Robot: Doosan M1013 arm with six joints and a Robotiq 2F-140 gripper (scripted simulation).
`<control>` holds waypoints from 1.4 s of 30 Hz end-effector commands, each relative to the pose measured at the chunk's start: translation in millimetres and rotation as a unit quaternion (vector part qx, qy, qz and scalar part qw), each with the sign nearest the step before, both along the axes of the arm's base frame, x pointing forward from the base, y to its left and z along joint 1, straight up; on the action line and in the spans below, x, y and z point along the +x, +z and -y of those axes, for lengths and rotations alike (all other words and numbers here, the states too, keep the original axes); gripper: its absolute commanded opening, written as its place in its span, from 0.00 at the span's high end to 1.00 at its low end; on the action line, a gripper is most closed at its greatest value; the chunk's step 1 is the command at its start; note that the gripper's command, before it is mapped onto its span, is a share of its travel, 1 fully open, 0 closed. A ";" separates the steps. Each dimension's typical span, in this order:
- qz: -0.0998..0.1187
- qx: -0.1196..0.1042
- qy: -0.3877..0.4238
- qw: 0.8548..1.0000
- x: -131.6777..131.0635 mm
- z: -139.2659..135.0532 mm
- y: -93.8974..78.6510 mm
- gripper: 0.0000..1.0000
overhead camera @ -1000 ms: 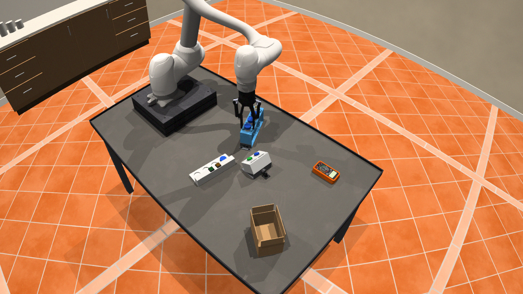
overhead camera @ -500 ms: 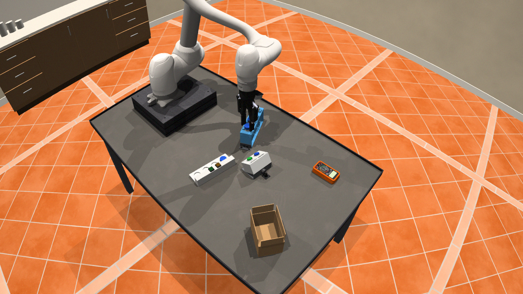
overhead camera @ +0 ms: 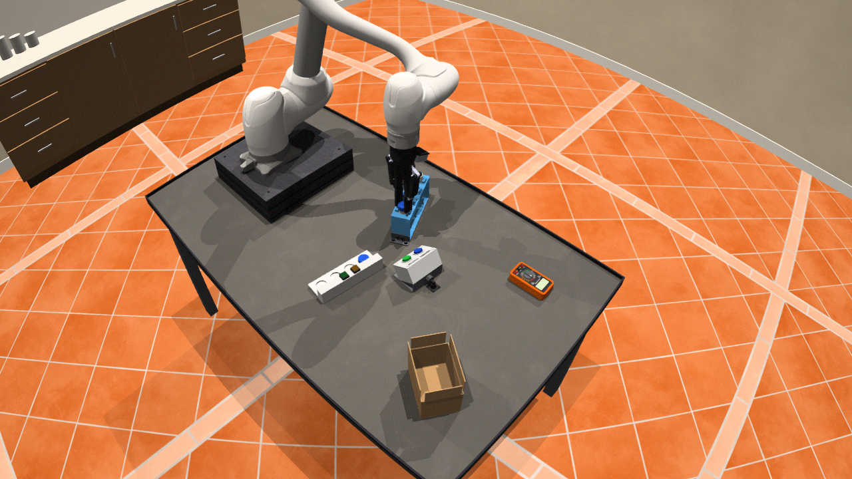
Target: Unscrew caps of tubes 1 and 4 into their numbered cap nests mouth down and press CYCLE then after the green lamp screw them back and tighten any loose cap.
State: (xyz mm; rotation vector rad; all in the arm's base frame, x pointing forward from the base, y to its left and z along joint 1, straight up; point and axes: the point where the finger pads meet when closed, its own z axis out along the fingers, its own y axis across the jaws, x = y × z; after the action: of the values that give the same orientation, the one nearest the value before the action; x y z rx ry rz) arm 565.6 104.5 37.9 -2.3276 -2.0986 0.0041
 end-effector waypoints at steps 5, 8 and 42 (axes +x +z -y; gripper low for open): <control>0.001 0.001 0.075 0.997 0.5 -0.2 0.8 0.70; 0.001 0.001 0.149 0.989 0.5 -0.2 0.9 0.70; 0.003 0.003 0.500 0.866 0.4 -0.2 1.3 0.59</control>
State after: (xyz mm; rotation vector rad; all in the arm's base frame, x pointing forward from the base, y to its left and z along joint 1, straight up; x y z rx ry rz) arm 565.5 104.6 38.5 -0.9663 -2.9810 -0.0023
